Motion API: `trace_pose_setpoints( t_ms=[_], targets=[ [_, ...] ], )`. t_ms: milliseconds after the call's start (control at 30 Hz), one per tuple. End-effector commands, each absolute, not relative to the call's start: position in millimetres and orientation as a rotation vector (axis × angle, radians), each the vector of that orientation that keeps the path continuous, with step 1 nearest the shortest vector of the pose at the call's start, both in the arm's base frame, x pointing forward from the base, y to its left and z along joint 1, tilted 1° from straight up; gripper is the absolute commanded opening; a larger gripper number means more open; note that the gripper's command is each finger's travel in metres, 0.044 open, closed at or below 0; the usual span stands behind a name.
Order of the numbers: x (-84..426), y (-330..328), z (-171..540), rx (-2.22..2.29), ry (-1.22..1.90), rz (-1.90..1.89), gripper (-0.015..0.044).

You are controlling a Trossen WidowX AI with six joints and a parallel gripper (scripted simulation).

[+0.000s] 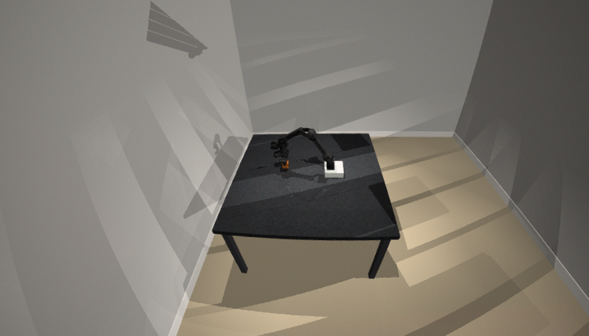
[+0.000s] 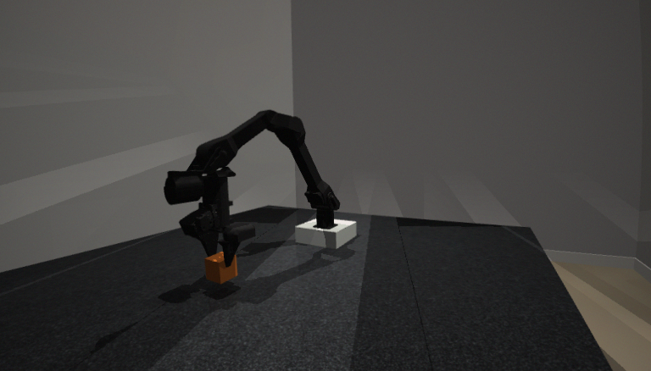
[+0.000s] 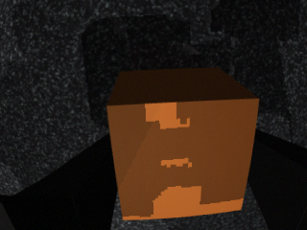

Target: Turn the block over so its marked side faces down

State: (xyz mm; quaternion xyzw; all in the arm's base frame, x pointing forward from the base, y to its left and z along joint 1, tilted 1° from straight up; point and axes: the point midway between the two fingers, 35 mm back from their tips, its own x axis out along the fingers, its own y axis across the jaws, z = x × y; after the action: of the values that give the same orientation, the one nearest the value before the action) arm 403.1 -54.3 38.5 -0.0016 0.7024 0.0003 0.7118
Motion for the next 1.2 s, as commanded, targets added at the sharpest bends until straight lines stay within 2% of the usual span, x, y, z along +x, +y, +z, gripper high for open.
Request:
trace_pose_setpoints(
  t_ms=[0, 1167],
  targets=[
    [404.0, -54.8, 43.2, -0.004, 1.543, -0.004, 0.0000],
    [400.3, -55.1, 35.9, -0.004, 1.055, -0.003, 0.0000]
  ],
)
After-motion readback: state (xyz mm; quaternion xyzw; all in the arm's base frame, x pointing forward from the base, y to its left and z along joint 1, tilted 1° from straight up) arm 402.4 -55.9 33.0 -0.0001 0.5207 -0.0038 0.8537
